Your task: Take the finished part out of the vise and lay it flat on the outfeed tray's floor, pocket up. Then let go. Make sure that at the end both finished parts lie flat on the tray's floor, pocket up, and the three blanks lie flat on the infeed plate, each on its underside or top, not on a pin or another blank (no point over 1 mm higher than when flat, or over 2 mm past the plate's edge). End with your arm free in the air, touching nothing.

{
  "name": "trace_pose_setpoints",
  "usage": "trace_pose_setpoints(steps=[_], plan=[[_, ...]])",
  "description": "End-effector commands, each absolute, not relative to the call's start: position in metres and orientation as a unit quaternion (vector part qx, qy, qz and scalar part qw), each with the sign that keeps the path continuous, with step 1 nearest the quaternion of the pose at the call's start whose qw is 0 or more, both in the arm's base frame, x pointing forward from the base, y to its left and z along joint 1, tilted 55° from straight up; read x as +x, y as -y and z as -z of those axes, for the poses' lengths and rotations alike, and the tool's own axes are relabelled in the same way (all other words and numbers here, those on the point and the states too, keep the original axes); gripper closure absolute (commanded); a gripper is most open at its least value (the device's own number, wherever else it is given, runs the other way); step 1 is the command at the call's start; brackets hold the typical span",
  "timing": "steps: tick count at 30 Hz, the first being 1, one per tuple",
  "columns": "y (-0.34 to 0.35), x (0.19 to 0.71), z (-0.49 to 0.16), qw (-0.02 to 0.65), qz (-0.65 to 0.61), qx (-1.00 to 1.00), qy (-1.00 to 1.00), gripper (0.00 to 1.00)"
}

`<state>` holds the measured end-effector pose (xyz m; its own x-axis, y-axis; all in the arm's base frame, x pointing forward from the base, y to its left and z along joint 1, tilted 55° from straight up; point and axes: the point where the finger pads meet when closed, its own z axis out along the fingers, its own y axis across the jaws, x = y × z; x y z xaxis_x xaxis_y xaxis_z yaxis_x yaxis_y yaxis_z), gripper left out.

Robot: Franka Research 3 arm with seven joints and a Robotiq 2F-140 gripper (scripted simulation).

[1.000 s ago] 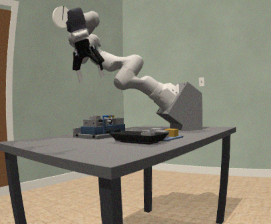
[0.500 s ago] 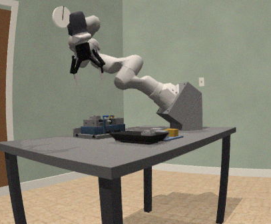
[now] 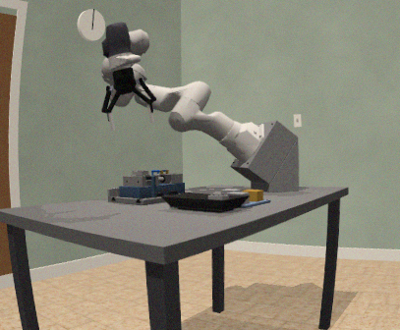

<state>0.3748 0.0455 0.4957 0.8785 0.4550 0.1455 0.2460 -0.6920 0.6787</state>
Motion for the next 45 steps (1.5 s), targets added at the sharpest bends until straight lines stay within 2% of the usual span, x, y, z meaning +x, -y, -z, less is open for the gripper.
trace_pose_setpoints(steps=[1,11,45], plan=[[-0.033,0.371,-0.494,0.360,-0.129,0.884,-0.268,0.00],[-0.016,0.364,-0.486,0.379,-0.113,0.855,-0.334,0.00],[-0.005,0.359,-0.479,0.391,-0.101,0.833,-0.378,0.00]])
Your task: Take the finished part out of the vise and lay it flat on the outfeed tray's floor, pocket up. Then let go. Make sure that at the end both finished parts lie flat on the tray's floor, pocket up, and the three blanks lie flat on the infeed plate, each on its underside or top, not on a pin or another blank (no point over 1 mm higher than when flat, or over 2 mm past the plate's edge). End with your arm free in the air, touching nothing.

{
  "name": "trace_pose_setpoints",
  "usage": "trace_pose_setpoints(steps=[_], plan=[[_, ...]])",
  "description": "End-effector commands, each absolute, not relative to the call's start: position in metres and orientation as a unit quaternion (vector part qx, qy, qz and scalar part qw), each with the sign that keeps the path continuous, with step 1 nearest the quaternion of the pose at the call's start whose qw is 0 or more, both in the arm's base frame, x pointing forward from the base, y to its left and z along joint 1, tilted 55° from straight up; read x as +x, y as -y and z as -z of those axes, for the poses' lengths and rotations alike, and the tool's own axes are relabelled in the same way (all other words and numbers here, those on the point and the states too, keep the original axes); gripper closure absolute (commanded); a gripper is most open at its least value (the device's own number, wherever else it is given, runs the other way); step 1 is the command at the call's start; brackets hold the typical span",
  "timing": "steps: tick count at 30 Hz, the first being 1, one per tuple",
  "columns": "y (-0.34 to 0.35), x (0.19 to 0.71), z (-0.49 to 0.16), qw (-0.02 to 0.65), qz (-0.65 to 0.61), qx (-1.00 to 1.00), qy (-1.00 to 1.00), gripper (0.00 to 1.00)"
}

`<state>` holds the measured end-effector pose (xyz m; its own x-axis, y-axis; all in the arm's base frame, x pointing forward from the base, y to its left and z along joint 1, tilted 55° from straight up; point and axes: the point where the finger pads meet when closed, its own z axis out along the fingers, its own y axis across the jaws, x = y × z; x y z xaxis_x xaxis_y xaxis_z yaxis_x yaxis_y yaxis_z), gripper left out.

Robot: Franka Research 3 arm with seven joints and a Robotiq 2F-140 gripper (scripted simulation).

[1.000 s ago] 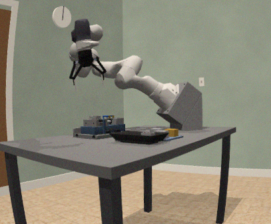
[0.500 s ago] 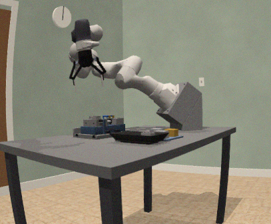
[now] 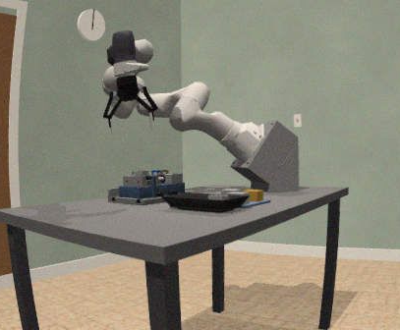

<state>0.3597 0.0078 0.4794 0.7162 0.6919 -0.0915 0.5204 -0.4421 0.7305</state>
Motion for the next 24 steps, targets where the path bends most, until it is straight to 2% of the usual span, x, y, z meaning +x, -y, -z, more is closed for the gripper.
trace_pose_setpoints(steps=[1,24], plan=[[-0.0053,0.3594,-0.4794,0.391,-0.101,0.833,-0.378,0.00],[0.0039,0.3556,-0.4730,0.403,-0.089,0.809,-0.418,0.00]])
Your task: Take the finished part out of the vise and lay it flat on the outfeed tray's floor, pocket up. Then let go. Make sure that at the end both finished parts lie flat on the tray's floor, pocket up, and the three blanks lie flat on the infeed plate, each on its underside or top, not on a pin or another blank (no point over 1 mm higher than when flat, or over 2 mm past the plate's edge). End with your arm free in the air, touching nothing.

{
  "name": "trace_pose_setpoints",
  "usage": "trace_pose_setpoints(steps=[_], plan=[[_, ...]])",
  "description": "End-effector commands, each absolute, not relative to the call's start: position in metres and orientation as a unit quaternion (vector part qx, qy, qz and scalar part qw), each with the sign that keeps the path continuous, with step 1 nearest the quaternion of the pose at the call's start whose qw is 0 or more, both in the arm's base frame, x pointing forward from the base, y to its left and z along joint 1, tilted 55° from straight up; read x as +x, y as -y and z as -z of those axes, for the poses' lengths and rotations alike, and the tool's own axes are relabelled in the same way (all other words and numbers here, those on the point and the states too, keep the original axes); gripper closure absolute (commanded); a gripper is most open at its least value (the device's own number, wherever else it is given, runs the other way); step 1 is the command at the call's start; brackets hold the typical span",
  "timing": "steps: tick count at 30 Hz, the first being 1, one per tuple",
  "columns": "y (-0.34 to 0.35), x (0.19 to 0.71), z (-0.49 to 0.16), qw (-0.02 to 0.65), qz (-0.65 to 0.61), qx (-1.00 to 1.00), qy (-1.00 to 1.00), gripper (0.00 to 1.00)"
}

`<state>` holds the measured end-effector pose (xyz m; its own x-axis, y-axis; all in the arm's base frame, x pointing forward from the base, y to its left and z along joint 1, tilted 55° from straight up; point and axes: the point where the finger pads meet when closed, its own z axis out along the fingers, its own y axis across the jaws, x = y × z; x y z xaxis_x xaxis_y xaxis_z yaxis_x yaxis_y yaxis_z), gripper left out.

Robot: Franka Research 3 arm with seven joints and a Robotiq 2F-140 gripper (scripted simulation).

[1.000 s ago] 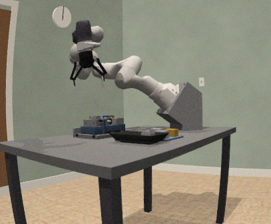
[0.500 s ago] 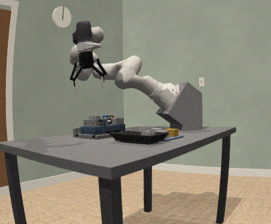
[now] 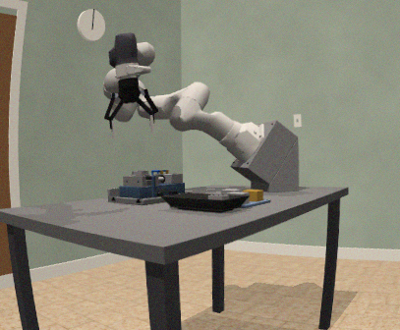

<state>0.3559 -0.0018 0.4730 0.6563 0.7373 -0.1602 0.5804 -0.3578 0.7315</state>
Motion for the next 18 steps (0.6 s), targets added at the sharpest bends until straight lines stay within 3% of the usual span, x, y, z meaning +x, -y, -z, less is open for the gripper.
trace_pose_setpoints(steps=[1,18], plan=[[0.0039,0.3556,-0.4730,0.403,-0.089,0.809,-0.418,0.00],[0.0119,0.3523,-0.4666,0.413,-0.078,0.786,-0.453,0.00]])
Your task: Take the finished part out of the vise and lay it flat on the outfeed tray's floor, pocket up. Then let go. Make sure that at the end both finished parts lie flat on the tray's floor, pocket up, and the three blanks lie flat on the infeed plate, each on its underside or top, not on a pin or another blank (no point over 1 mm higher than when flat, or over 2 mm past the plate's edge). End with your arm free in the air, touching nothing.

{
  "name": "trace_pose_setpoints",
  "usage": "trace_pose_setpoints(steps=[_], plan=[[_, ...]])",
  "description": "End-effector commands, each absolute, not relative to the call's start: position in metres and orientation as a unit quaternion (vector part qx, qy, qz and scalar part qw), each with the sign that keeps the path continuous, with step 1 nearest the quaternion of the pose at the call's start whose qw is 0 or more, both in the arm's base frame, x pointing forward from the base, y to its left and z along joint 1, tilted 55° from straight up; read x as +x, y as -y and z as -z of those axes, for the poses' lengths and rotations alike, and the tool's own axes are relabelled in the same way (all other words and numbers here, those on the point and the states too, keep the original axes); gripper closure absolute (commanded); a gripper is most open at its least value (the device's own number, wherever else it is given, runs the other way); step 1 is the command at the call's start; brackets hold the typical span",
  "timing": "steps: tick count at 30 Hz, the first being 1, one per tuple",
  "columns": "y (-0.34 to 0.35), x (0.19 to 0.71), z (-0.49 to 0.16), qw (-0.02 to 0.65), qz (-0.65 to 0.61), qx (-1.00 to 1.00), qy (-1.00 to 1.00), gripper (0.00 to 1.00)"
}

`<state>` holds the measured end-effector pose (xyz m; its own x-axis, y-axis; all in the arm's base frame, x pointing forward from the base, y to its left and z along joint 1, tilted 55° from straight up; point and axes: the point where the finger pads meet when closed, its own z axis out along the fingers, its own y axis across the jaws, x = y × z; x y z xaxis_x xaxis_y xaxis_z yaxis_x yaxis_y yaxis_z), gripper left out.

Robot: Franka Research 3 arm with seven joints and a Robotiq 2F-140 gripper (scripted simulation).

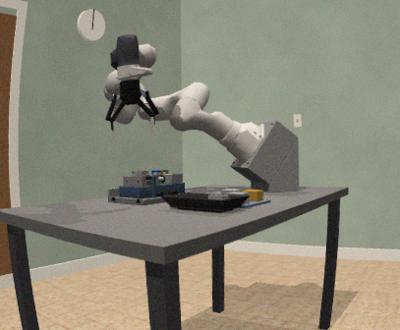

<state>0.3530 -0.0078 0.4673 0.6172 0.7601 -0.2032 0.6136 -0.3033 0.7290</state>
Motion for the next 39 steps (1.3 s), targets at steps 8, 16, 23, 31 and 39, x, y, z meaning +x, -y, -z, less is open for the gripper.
trace_pose_setpoints(steps=[8,16,23,31,39], plan=[[0.0119,0.3523,-0.4666,0.413,-0.078,0.786,-0.453,0.00],[0.0119,0.3523,-0.4666,0.413,-0.078,0.786,-0.453,0.00],[0.0186,0.3496,-0.4605,0.422,-0.067,0.763,-0.485,0.00],[0.0186,0.3496,-0.4605,0.422,-0.067,0.763,-0.485,0.00],[0.0186,0.3496,-0.4605,0.422,-0.067,0.763,-0.485,0.00]])
